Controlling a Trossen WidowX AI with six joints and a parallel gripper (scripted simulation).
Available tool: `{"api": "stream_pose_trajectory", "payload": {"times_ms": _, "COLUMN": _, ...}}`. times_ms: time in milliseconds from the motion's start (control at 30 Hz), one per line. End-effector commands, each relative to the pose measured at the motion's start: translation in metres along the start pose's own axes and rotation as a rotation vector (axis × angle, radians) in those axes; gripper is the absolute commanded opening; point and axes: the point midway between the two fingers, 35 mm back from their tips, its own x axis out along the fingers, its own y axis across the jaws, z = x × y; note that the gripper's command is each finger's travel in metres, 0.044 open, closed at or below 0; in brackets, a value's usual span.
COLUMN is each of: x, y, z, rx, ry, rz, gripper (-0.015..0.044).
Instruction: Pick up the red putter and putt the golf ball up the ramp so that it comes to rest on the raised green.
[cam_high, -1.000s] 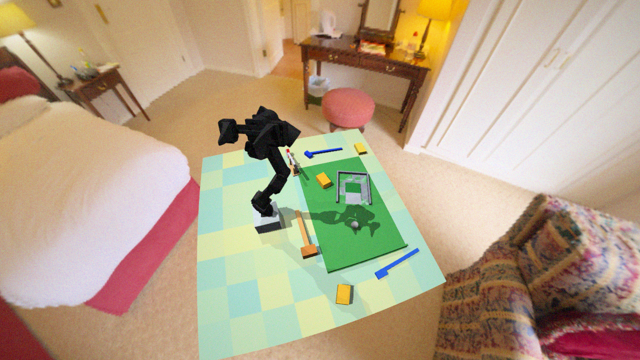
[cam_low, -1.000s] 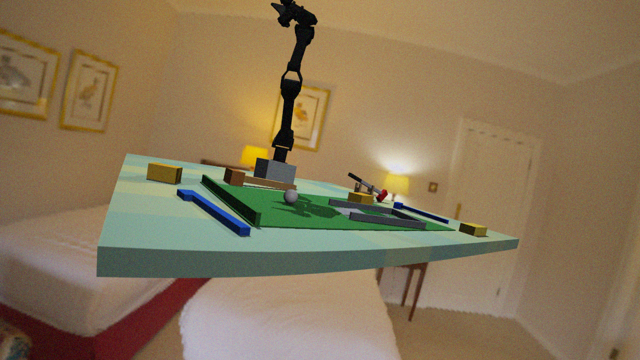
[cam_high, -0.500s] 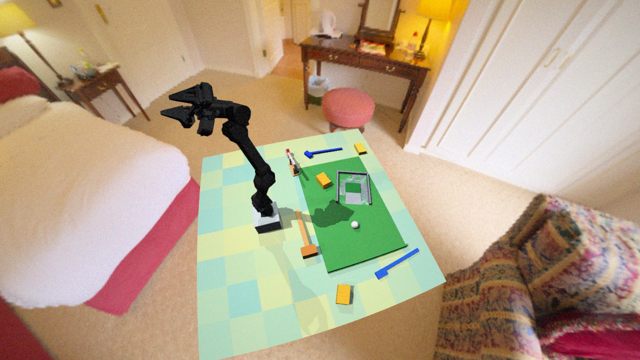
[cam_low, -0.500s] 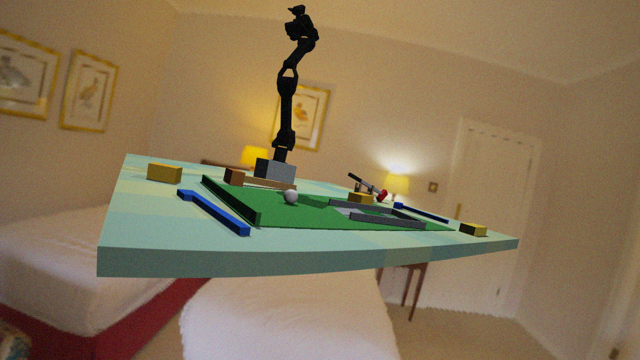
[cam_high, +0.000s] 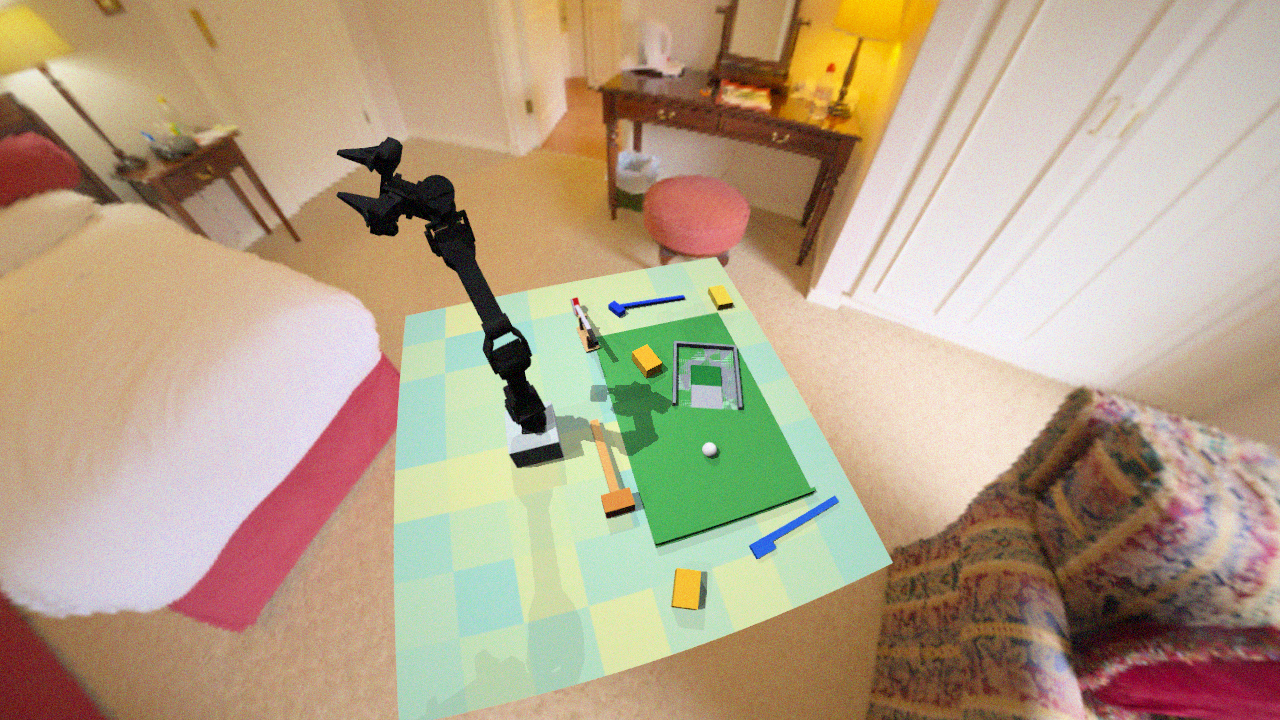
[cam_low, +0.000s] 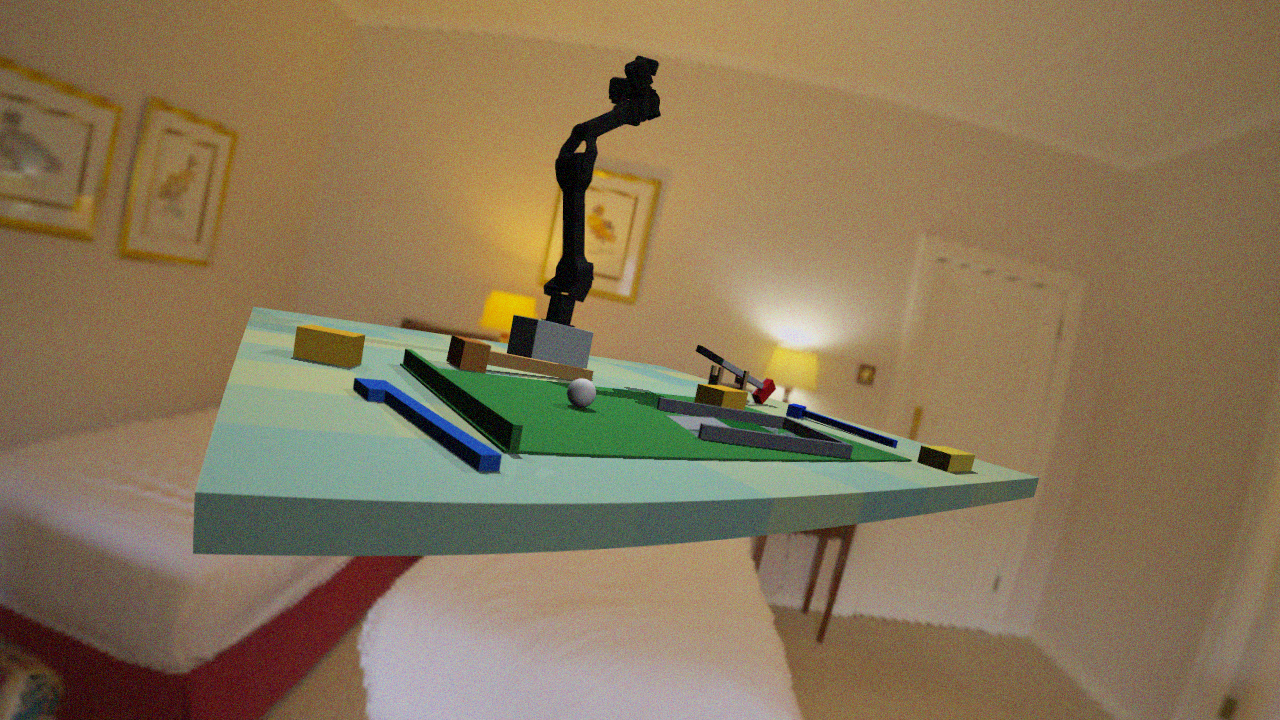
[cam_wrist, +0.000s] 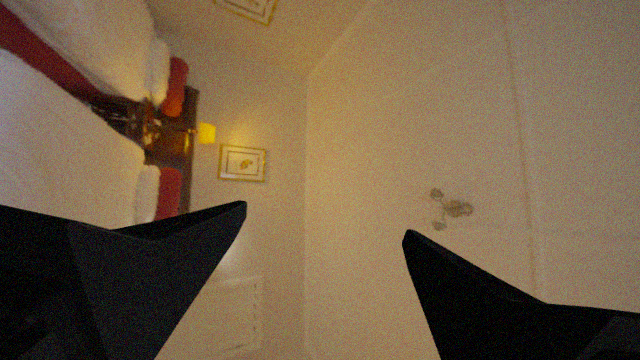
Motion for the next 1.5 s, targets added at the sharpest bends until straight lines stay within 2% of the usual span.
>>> {"api": "stream_pose_trajectory", "payload": {"times_ms": 0, "x": -0.005, "y": 0.027, "z": -0.05, "rx": 0.079, "ry": 0.154, "rz": 0.051, "gripper": 0.044}}
{"api": "stream_pose_trajectory", "payload": {"times_ms": 200, "x": -0.033, "y": 0.072, "z": -0.132, "rx": 0.199, "ry": 0.422, "rz": 0.128, "gripper": 0.044}}
{"api": "stream_pose_trajectory", "payload": {"times_ms": 433, "x": -0.098, "y": 0.128, "z": -0.22, "rx": 0.348, "ry": 0.761, "rz": 0.206, "gripper": 0.044}}
{"api": "stream_pose_trajectory", "payload": {"times_ms": 767, "x": -0.205, "y": 0.174, "z": -0.286, "rx": 0.449, "ry": 1.116, "rz": 0.289, "gripper": 0.044}}
{"api": "stream_pose_trajectory", "payload": {"times_ms": 867, "x": -0.249, "y": 0.194, "z": -0.301, "rx": 0.523, "ry": 1.261, "rz": 0.307, "gripper": 0.044}}
{"api": "stream_pose_trajectory", "payload": {"times_ms": 1167, "x": -0.395, "y": 0.251, "z": -0.309, "rx": 0.767, "ry": 1.713, "rz": 0.354, "gripper": 0.044}}
{"api": "stream_pose_trajectory", "payload": {"times_ms": 1467, "x": -0.53, "y": 0.298, "z": -0.255, "rx": 1.054, "ry": 2.152, "rz": 0.395, "gripper": 0.044}}
